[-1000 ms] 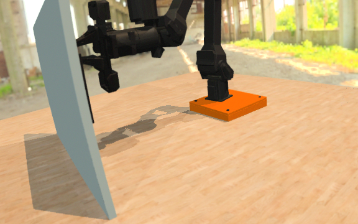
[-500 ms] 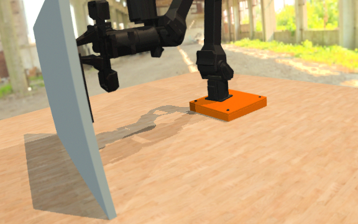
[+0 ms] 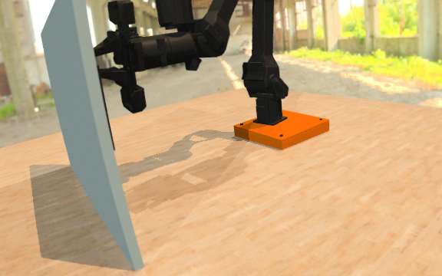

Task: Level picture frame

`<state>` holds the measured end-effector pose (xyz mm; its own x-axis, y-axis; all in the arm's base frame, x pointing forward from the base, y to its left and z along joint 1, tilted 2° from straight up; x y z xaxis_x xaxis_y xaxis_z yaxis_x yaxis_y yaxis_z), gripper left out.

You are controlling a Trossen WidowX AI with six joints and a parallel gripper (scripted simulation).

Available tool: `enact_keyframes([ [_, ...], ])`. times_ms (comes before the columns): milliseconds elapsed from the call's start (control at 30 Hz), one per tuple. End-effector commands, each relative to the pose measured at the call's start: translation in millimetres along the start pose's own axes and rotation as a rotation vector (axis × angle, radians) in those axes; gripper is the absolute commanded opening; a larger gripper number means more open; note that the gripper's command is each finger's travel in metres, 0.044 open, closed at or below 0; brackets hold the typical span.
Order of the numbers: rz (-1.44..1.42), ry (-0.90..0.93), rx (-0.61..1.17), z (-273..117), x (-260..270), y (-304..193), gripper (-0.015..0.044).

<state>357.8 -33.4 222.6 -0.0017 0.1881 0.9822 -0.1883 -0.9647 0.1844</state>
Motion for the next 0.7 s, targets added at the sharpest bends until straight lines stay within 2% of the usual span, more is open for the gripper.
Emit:
enact_keyframes([
  [0, 0.007, 0.021, 0.0, 0.0, 5.7, 0.1, 0.0],
  [667, 0.007, 0.02, 0.0, 0.2, 0.9, -0.3, 0.0],
])
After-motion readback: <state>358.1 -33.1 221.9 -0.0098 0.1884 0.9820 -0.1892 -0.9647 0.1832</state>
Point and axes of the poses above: the point midway between the two fingers, 35 mm back from their tips, its own z axis out along the fingers, its own x axis across the jaws, y = z × x, the point moved 3 cm from there along -z, back along the fingers, and after that the axes turned 4 degrees about -z, right-handed, at the moved point
